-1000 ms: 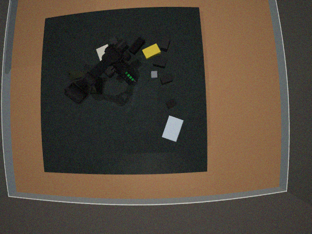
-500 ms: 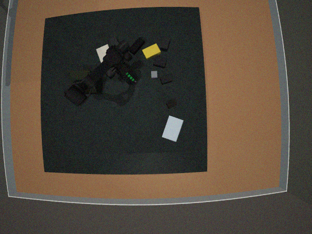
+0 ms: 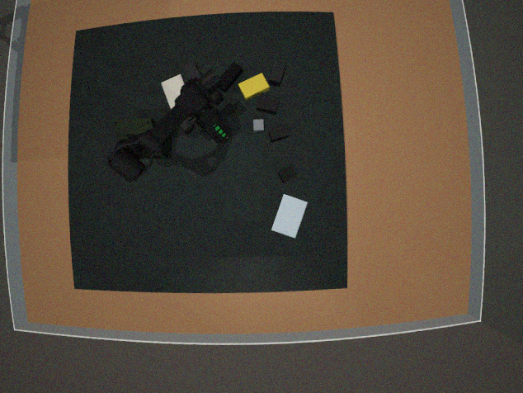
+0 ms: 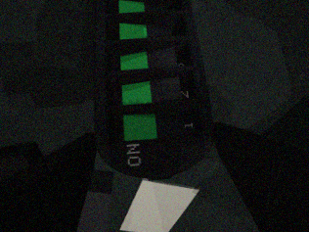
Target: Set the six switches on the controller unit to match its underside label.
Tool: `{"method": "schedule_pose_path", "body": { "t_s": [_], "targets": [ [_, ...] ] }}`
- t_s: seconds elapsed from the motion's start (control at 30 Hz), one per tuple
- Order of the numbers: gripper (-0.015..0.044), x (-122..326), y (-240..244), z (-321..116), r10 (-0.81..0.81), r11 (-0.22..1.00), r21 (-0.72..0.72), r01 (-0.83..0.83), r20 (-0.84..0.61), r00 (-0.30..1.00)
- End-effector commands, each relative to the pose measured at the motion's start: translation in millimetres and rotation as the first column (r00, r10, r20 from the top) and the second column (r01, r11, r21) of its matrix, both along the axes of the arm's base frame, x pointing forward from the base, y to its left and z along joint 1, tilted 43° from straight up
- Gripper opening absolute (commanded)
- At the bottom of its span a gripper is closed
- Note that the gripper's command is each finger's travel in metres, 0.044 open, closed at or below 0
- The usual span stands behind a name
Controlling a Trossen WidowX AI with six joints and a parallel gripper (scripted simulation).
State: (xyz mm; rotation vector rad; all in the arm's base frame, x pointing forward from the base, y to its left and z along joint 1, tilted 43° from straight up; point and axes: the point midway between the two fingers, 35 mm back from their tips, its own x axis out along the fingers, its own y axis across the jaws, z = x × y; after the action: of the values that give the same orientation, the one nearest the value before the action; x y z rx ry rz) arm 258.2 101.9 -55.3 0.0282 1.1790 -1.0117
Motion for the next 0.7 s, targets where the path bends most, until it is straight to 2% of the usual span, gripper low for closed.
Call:
{"method": "schedule_pose_path", "body": {
  "t_s": [0.0,0.67],
  "targets": [
    [0.0336,6,-2,4,-0.004,1.000,0.002,0.004,0.005,1.000],
    [0.0336,17,-4,17,-0.024,0.999,0.030,0.025,-0.020,1.000]
  ]
}}
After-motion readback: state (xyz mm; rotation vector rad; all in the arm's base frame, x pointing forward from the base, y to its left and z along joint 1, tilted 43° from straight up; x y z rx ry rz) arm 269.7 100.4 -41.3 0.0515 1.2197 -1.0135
